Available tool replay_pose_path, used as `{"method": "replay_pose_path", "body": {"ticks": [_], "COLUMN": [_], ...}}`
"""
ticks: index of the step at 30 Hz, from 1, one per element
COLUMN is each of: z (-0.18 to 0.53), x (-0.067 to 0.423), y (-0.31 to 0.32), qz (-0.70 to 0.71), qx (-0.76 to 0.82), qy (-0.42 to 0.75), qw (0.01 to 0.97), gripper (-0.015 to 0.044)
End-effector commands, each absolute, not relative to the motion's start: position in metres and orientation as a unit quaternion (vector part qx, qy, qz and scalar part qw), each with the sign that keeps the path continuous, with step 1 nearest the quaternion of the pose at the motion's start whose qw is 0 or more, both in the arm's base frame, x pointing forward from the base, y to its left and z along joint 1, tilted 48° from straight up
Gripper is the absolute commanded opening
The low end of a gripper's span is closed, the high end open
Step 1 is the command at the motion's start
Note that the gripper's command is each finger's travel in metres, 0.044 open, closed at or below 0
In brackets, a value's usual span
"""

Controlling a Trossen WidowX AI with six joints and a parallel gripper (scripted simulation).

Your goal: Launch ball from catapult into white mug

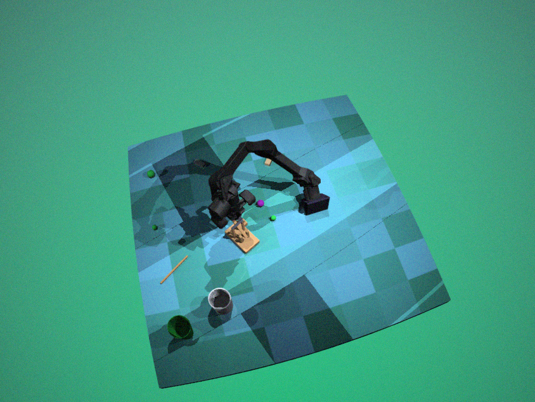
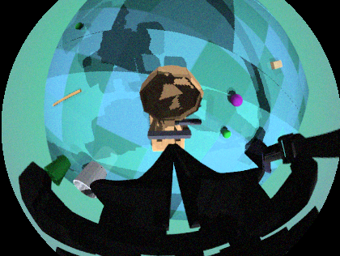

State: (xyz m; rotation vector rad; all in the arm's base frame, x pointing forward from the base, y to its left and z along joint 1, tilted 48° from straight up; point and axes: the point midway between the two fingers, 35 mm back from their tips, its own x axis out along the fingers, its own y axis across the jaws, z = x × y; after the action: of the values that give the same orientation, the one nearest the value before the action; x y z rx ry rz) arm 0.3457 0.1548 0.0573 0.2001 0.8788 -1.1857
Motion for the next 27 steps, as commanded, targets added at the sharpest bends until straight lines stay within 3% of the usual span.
{"method": "replay_pose_path", "body": {"ticks": [1, 27], "z": [0.056, 0.047], "x": [0.349, 0.366], "y": [0.15, 0.112], "qz": [-0.54, -0.54], "qx": [0.091, 0.089], "qy": [0.398, 0.399], "qw": [0.736, 0.736], "gripper": [0.0, 0.0]}}
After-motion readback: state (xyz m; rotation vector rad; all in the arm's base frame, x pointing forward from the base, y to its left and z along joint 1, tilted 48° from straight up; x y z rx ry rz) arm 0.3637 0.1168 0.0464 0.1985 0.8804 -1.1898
